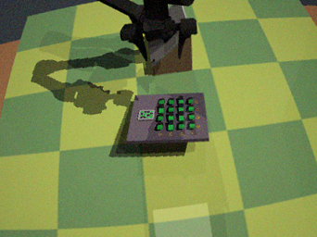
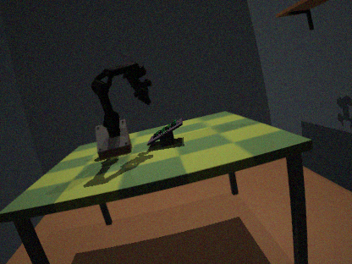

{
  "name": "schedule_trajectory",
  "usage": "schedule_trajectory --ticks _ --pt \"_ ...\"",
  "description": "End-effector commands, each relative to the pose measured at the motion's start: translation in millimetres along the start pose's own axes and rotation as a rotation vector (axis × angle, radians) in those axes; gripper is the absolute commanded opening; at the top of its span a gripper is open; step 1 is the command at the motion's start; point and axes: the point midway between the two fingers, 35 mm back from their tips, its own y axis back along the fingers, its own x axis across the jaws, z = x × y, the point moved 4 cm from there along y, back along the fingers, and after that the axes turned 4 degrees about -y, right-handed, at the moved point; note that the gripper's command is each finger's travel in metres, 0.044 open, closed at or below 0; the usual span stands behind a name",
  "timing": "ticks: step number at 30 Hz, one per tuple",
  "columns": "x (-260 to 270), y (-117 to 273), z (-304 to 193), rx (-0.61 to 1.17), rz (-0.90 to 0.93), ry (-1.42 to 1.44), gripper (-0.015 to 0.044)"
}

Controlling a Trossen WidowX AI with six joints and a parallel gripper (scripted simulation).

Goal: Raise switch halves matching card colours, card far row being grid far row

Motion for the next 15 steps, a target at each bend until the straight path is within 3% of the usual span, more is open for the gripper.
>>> schedule_trajectory --ticks 1,10,15 --pt "0.3 -1.7 1.2 0.001 0.000 0.000 0.0374" --pt "-12.3 -98.1 59.5 0.020 -0.042 0.007 0.0137" --pt "-15.7 -106.1 63.2 0.021 -0.052 0.009 0.0006"
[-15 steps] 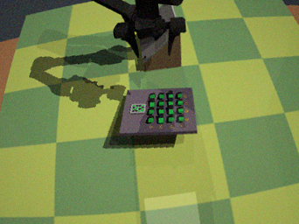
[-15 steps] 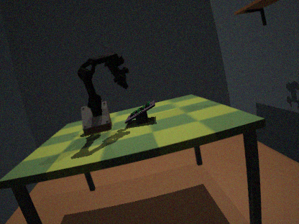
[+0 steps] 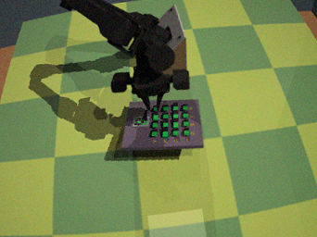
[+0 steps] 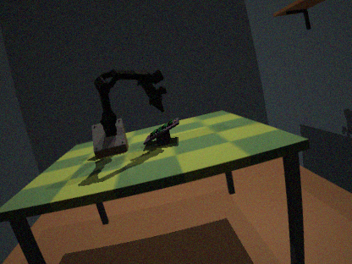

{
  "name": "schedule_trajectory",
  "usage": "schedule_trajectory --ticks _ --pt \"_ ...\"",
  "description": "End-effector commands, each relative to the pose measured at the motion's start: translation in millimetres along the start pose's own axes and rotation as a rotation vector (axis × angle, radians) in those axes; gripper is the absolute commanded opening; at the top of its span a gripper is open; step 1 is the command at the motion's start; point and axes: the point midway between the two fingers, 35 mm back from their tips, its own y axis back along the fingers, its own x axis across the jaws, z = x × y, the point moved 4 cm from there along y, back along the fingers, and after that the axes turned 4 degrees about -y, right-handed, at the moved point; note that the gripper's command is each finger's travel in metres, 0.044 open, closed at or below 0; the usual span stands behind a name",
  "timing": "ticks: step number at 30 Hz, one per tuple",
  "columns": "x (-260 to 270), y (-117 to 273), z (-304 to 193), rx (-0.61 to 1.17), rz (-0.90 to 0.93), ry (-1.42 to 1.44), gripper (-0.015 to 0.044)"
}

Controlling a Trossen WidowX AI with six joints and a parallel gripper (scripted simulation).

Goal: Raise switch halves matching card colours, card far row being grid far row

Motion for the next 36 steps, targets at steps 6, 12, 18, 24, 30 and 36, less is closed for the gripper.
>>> schedule_trajectory --ticks 6,12,18,24,30,36 --pt "-2.5 -43.5 4.7 0.023 -0.017 0.020 0.0000" --pt "-2.7 -46.3 4.7 0.025 -0.017 0.020 0.0000" --pt "-2.7 -46.3 4.7 0.025 -0.017 0.020 0.0000" --pt "-3.1 -56.2 4.7 0.024 -0.018 0.020 0.0000" --pt "-3.0 -61.3 4.8 0.024 -0.018 0.020 0.0000" --pt "-3.2 -70.0 4.8 0.024 -0.018 0.019 0.0000"
